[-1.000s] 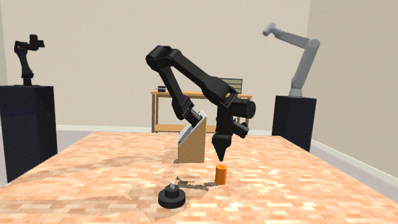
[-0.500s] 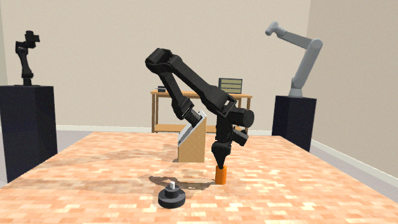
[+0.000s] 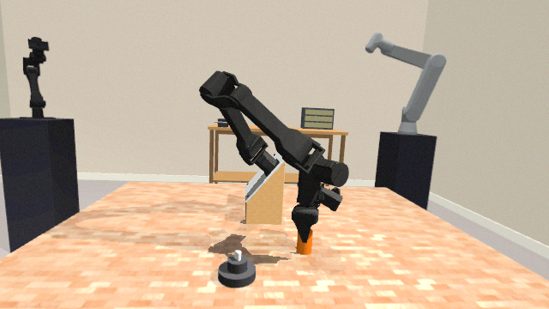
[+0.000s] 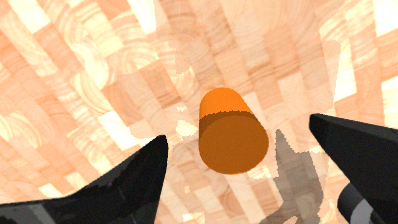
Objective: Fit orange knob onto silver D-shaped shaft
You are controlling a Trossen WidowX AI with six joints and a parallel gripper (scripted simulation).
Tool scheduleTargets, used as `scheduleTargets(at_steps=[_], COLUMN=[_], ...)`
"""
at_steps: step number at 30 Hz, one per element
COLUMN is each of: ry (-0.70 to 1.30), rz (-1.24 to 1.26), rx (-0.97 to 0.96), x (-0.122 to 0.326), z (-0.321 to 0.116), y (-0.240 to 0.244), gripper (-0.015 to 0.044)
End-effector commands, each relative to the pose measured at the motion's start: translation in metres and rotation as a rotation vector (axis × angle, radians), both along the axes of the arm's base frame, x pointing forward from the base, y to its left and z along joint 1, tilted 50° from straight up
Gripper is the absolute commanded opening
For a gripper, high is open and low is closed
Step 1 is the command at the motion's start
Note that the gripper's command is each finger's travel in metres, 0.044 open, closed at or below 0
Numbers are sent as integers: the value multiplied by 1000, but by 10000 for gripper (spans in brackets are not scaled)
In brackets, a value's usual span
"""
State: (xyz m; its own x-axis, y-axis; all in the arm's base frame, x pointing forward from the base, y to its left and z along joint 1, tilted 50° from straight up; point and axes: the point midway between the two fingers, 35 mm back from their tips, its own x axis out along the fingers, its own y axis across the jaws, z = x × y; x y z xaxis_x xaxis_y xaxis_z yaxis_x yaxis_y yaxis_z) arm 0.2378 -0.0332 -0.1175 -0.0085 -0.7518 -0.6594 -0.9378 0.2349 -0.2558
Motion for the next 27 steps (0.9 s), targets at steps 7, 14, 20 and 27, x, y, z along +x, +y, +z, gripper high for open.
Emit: scheduleTargets(at_steps=[7, 14, 20, 27], ry=[11, 11, 11, 12], rz=[3, 2, 1, 1], rx=[-7, -10, -13, -14], x=[-3, -4, -6, -6], z=[-11, -18, -23, -25], y=[-15, -24, -31, -33], gripper=[440, 440, 440, 335])
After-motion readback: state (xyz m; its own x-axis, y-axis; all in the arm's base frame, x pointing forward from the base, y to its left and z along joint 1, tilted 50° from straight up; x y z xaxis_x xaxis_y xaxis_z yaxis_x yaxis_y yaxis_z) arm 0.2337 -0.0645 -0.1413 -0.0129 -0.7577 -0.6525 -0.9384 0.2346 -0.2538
